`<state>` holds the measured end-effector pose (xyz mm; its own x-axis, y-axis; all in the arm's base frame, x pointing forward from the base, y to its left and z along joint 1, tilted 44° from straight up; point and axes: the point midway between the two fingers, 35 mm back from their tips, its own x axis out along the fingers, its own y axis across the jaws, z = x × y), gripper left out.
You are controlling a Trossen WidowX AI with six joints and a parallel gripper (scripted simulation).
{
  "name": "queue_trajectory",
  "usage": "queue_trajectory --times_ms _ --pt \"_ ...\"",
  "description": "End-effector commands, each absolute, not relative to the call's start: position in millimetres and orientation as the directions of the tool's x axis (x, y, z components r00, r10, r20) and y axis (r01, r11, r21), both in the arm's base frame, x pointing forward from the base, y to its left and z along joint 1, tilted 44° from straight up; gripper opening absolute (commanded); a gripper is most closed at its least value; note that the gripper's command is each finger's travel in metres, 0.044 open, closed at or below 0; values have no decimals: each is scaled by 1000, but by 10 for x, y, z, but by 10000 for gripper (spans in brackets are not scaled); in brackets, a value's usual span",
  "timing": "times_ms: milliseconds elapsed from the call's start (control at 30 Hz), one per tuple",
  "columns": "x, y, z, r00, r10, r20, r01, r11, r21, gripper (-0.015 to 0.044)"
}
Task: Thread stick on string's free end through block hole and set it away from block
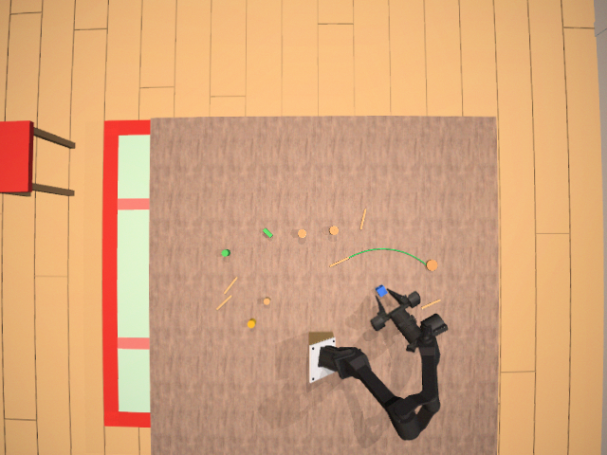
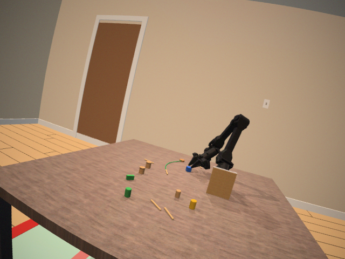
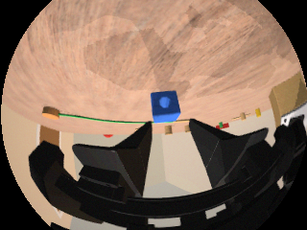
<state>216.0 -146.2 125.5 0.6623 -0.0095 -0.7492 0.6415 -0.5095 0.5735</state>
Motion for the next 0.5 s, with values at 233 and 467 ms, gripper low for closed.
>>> queue_trajectory --times_ms 233,467 --pt "1936 -1363 1657 681 -24 -732 628 -494 601 236" --pt "1936 -1363 1657 681 -24 -732 628 -494 601 236"
